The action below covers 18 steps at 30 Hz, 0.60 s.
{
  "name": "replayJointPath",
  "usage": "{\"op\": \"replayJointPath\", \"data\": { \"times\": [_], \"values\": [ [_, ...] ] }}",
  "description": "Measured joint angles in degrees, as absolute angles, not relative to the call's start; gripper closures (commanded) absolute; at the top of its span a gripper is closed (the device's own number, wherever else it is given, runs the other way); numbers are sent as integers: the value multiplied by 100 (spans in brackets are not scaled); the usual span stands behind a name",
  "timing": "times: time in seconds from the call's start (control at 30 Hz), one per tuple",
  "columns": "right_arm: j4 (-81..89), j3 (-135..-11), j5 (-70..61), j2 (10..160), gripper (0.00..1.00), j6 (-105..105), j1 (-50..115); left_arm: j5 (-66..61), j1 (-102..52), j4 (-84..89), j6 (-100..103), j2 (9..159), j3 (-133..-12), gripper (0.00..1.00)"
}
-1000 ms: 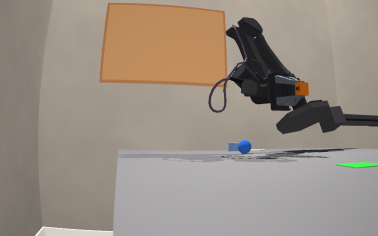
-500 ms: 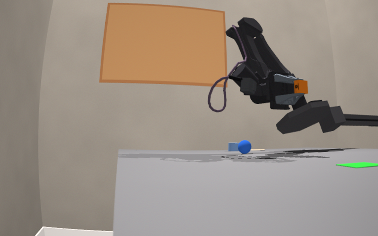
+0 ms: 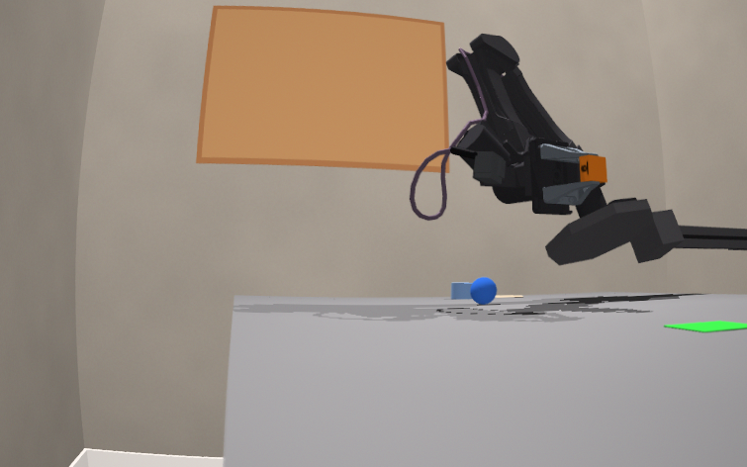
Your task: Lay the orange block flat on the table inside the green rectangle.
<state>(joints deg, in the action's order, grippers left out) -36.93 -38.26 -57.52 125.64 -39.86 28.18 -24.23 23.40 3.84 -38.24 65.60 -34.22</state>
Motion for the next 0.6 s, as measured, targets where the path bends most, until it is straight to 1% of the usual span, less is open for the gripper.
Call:
{"op": "replayJointPath", "data": {
  "times": [0.27, 0.6],
  "values": [
    [-3693, -3826, -5752, 12564, 73, -3986, 2818, -3728, 1769, -416, -4359, 6827, -2578, 36],
    [-3693, -3826, -5752, 12564, 73, -3986, 2818, -4919, 827, -1852, -4936, 8390, -2298, 36]
  ]
}}
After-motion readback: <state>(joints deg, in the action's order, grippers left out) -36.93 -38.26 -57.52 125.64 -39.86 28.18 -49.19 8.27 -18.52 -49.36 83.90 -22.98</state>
